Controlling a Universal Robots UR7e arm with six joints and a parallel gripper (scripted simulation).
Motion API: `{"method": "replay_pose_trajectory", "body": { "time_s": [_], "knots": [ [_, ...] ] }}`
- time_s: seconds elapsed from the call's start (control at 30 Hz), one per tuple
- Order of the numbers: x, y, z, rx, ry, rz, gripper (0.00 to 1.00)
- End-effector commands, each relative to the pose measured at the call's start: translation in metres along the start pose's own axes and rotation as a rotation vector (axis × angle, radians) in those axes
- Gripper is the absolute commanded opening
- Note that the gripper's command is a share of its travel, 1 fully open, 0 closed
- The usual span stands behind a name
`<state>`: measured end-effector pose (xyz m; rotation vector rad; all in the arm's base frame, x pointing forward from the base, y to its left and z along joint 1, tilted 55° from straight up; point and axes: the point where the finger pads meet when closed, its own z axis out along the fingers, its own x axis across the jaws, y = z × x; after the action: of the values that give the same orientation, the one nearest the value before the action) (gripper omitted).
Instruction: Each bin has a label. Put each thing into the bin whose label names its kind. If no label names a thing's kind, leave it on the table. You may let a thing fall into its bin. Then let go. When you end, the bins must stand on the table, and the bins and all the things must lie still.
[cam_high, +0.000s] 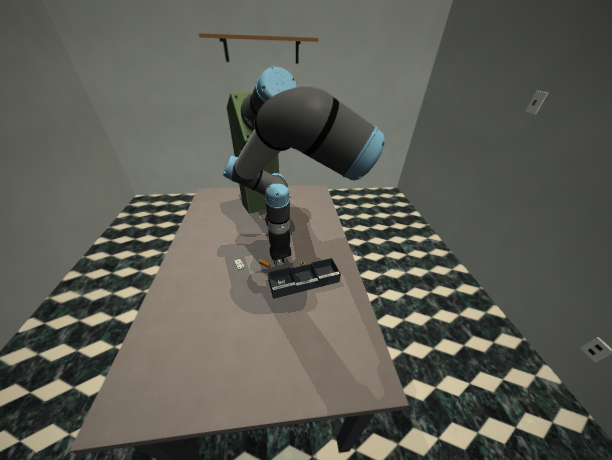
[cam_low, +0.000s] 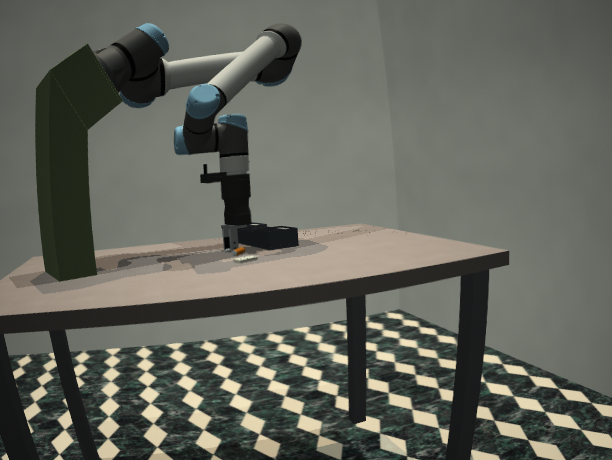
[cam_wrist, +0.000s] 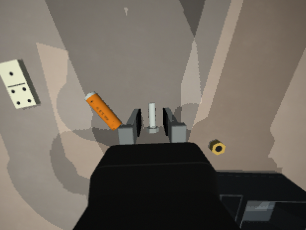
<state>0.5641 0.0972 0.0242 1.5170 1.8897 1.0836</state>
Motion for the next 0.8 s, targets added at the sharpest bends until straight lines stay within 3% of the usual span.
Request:
{"method": "replay_pose_trajectory", "body": {
  "time_s": [0.0, 0.27, 0.3, 0.77],
  "knots": [
    [0.0, 0.0003, 0.0006, -0.001, 0.0, 0.0, 0.62],
    [0.0, 0.0003, 0.0006, -0.001, 0.0, 0.0, 0.62],
    [0.0, 0.0003, 0.0006, -0.001, 0.0, 0.0, 0.32],
    [0.0, 0.0003, 0.0006, -0.001, 0.0, 0.0, 0.32]
  ]
}}
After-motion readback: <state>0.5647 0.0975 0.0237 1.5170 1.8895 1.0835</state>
